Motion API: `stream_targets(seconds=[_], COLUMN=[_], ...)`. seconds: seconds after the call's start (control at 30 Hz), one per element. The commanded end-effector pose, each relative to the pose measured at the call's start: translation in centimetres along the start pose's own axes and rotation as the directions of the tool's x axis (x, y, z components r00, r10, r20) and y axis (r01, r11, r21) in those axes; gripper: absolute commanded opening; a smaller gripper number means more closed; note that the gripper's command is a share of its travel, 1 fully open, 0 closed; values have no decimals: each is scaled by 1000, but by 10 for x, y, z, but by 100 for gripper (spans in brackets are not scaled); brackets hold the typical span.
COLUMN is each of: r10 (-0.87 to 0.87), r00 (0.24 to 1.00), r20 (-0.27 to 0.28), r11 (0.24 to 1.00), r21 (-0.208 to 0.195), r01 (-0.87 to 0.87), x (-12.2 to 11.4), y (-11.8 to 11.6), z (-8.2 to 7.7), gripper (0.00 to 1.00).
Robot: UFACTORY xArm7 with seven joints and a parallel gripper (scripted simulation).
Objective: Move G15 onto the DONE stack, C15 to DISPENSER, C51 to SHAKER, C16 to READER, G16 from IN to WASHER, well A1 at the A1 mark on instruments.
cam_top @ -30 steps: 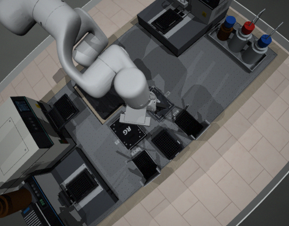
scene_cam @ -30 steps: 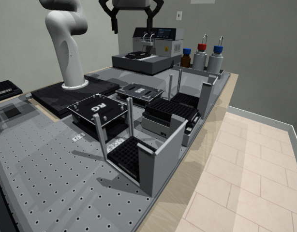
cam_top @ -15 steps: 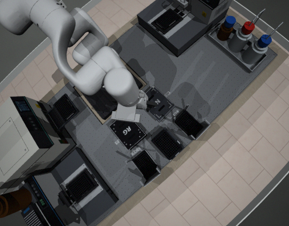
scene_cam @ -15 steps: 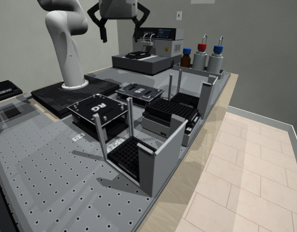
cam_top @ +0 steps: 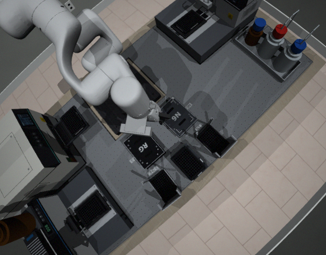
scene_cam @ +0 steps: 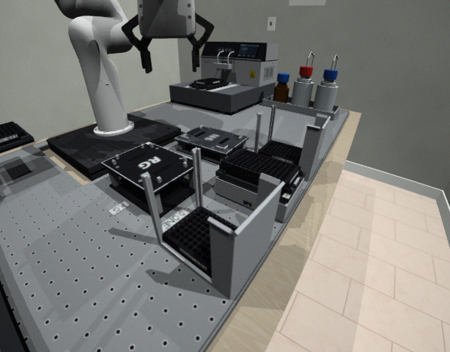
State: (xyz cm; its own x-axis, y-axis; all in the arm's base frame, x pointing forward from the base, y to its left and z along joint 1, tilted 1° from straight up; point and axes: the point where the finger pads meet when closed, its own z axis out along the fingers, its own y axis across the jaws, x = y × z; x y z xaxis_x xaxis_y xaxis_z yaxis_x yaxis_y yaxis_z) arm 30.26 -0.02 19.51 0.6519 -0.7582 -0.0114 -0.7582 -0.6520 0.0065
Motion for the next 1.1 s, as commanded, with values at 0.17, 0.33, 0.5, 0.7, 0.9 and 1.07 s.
stream_targets(seconds=[0.17, 0.33, 0.5, 0.7, 0.9, 1.07], r10=[-199, -314, -488, -663, -757, -757], r00=[980, 949, 873, 749, 653, 653], r20=[-3, -4, -4, -4, -4, -4], r11=[980, 949, 873, 749, 653, 653], r21=[3, 2, 2, 1, 0, 0], r01=[199, 314, 488, 663, 757, 757], x=[1, 1, 1, 1, 1, 1], y=[-1, -1, -1, -1, -1, -1], z=[-1, -1, -1, -1, -1, -1], gripper=[100, 100, 100, 100, 100, 100])
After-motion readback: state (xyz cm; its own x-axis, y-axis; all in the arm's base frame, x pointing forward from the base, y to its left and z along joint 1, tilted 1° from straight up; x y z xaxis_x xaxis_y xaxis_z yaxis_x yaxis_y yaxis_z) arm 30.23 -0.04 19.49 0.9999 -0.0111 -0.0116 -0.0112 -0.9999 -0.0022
